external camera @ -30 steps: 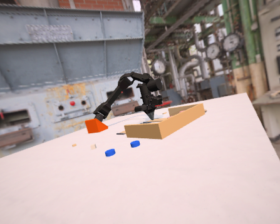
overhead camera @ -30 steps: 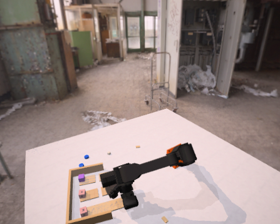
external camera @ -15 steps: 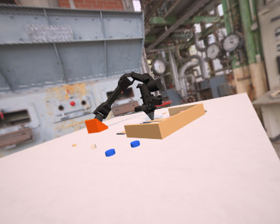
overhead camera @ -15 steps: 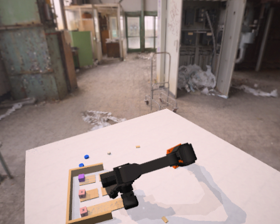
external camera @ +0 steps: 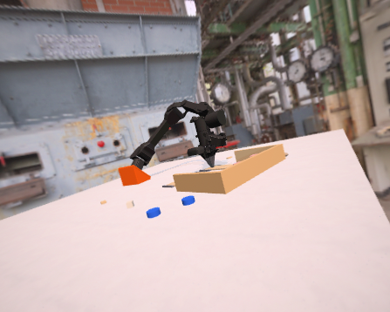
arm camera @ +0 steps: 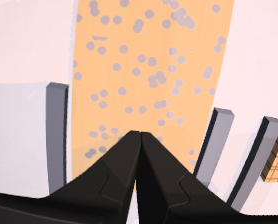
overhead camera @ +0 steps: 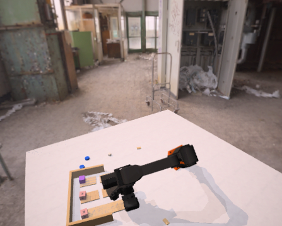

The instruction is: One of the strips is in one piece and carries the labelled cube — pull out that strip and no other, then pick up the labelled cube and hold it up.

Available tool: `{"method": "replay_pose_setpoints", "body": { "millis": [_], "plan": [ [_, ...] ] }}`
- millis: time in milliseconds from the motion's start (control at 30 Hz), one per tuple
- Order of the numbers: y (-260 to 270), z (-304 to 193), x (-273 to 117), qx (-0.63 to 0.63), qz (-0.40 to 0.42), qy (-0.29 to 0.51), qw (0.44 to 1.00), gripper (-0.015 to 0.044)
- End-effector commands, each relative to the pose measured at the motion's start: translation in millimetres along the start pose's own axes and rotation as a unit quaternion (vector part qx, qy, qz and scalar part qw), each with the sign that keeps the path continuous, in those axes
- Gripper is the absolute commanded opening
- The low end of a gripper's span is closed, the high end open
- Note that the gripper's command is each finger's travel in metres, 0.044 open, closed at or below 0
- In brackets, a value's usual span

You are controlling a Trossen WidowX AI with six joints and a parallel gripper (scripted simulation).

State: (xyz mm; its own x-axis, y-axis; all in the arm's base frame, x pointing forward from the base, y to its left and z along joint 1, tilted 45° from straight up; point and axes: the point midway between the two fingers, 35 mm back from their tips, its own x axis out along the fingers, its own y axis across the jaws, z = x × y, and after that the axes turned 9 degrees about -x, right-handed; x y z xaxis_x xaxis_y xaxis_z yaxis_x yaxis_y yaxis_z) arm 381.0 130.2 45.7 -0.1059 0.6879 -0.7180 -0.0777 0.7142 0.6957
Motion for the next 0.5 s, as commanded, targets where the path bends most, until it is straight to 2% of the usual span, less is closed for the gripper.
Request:
{"method": "replay_pose_setpoints", "body": {
  "millis": [0, 467],
  "plan": [
    [1.0, -1.0, 2.6, 0.003, 0.002, 0.002, 1.000, 0.0000],
    [1.0, -0.5, 4.0, 0.003, 0.002, 0.002, 1.000, 0.0000]
  ]
}}
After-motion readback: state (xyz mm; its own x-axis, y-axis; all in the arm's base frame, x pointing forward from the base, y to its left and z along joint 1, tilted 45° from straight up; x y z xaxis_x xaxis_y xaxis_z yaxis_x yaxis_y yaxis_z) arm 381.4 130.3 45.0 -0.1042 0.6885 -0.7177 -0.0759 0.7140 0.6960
